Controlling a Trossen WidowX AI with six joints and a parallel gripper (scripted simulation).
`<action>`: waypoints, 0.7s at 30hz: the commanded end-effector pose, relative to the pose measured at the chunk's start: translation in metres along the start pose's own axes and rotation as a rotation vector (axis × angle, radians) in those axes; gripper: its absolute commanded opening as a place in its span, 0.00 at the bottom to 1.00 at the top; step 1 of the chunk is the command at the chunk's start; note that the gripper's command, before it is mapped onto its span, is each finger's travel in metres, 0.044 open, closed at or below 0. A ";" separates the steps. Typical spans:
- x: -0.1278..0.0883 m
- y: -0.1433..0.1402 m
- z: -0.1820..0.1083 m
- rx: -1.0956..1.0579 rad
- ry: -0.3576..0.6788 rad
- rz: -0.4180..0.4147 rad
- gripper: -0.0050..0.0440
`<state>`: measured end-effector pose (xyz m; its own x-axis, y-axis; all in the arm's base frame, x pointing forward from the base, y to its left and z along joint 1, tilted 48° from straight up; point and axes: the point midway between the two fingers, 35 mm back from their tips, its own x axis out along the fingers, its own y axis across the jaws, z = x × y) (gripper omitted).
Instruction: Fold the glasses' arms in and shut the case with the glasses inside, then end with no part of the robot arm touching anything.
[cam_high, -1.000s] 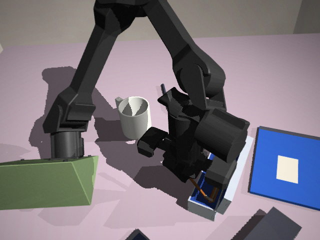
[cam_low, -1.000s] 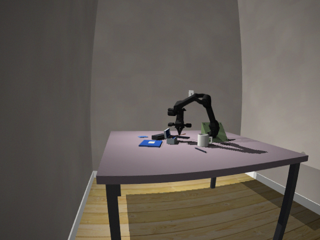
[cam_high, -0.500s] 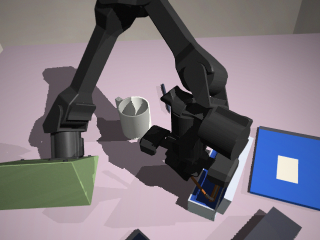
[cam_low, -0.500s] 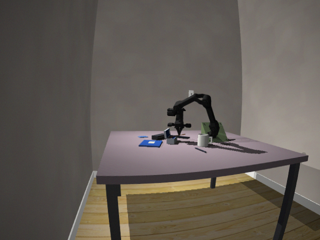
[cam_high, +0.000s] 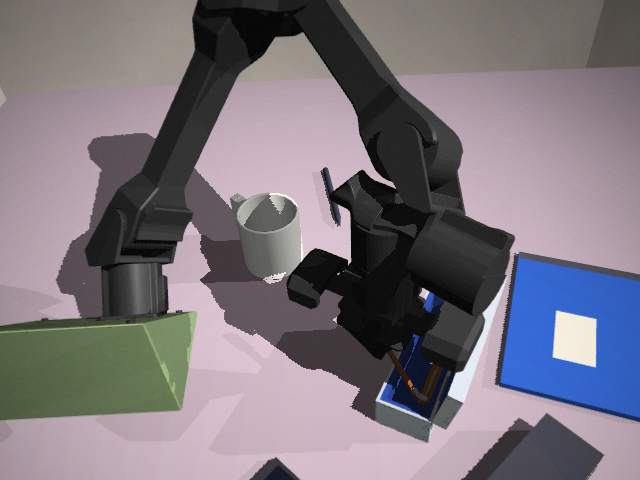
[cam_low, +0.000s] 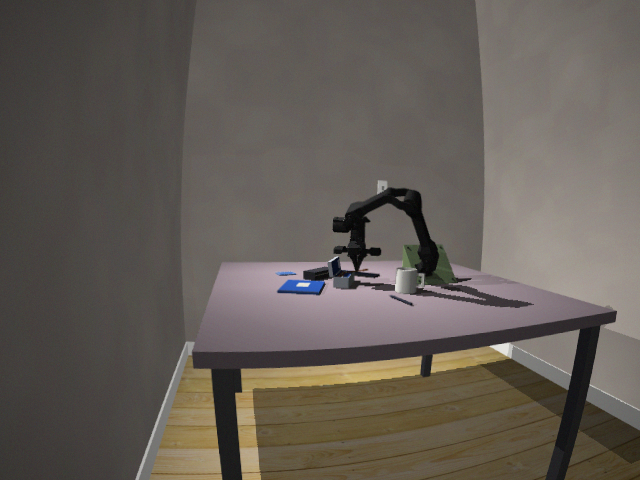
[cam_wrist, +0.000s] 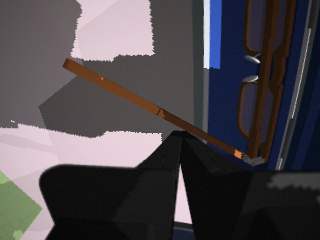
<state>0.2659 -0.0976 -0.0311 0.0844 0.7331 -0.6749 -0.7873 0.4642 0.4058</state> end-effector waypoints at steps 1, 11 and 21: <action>-0.001 -0.003 0.003 -0.005 -0.003 -0.005 0.10; -0.001 -0.007 0.008 -0.005 -0.003 -0.005 0.10; -0.001 -0.009 0.012 -0.005 -0.003 -0.005 0.10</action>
<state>0.2755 -0.0956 -0.0282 0.0825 0.7330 -0.6753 -0.7884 0.4625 0.4056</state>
